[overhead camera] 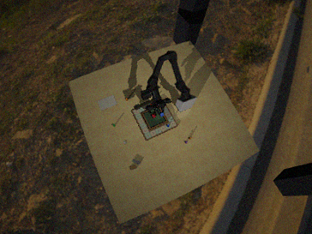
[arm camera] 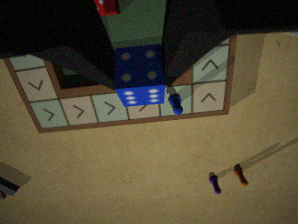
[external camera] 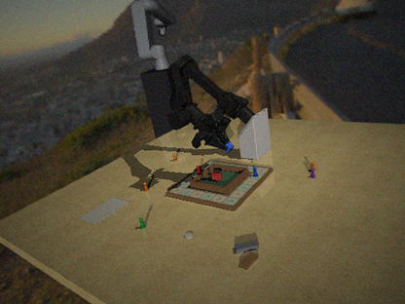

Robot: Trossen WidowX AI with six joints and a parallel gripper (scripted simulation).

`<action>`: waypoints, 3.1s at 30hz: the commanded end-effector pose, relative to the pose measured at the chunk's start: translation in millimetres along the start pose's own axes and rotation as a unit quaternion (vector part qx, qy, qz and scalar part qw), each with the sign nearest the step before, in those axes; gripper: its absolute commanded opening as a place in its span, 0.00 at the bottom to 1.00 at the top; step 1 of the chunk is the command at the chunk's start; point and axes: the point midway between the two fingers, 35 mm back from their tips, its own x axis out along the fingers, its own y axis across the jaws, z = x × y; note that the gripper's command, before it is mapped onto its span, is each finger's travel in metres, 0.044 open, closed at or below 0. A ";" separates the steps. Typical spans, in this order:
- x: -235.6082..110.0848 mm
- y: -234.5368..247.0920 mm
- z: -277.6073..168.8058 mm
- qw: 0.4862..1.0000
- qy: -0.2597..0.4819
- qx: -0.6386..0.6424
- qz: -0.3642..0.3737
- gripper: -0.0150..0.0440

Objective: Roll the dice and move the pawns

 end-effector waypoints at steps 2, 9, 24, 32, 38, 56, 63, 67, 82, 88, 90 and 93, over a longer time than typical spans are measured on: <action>0.2 0.2 0.0 1.000 0.000 0.000 0.000 0.25; 0.2 0.2 0.0 1.000 0.000 0.000 0.000 0.48; -14.2 2.2 26.0 0.998 0.057 0.013 0.022 1.00; 21.9 0.6 9.8 0.924 0.383 0.000 0.001 1.00; 22.5 2.9 12.0 0.929 0.369 -0.003 0.009 1.00; -63.8 -20.0 -109.5 0.754 0.342 0.512 -0.231 0.59; -61.4 -17.5 -113.8 0.754 0.342 0.512 -0.231 0.59; -54.8 -17.3 -121.6 0.753 0.343 0.511 -0.231 0.59; -40.3 -18.0 -137.5 0.753 0.343 0.512 -0.231 0.59; -34.1 -17.7 -144.7 0.753 0.343 0.511 -0.231 0.59; -32.1 -17.5 -147.1 0.753 0.343 0.511 -0.231 0.59; -29.1 -17.1 -150.8 0.753 0.344 0.511 -0.231 0.59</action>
